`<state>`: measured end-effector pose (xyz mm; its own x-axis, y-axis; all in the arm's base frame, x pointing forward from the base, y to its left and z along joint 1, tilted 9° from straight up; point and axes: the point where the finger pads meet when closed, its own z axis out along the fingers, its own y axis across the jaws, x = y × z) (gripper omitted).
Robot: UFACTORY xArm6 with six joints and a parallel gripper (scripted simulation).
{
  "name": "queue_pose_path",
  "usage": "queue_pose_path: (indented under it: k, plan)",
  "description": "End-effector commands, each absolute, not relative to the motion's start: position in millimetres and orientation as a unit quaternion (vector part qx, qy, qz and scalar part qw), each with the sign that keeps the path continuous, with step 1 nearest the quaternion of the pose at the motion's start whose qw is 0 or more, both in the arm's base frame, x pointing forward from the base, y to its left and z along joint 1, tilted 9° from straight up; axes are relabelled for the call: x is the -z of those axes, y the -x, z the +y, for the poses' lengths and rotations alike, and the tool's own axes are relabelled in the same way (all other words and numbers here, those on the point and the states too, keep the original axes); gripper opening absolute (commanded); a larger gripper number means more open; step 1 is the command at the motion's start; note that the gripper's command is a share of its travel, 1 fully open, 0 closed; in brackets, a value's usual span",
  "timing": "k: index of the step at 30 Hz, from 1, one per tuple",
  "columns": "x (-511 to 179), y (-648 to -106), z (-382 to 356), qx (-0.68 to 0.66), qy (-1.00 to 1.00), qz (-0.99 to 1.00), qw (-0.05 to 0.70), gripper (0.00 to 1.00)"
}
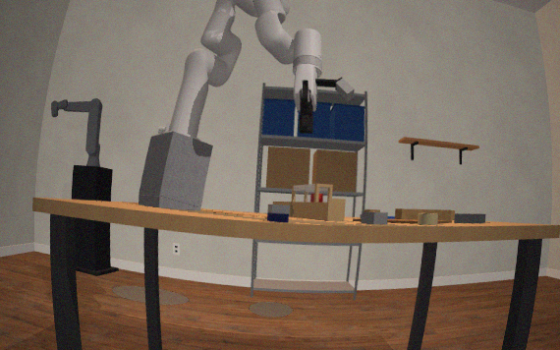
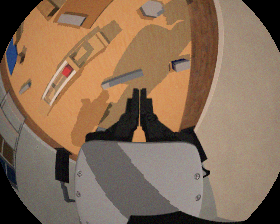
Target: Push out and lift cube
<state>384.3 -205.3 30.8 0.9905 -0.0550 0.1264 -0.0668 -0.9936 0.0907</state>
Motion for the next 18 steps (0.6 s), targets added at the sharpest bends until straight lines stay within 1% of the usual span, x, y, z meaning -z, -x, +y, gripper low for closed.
queue_pose_path:
  k: [1, 3, 4, 8, 11, 14, 16, 18]
  plan:
    - [-11.3, -376.4, -198.4, -0.063, -0.985, -0.164, 0.008, 0.00]
    - [-11.3, -376.4, -198.4, -0.062, -0.981, -0.184, 0.001, 0.00]
    - [-1.5, -370.7, -194.8, -0.057, -0.969, -0.241, -0.012, 0.00]
    - [7.7, -365.0, -191.5, -0.050, -0.947, -0.315, -0.030, 0.00]
    - [23.8, -353.7, -185.8, -0.037, -0.908, -0.415, -0.049, 0.00]
    - [23.8, -353.7, -185.8, -0.036, -0.903, -0.426, -0.052, 0.00]
    - [36.6, -343.6, -181.4, -0.022, -0.856, -0.513, -0.065, 0.00]
    - [41.7, -339.3, -179.6, -0.016, -0.835, -0.546, -0.070, 0.00]
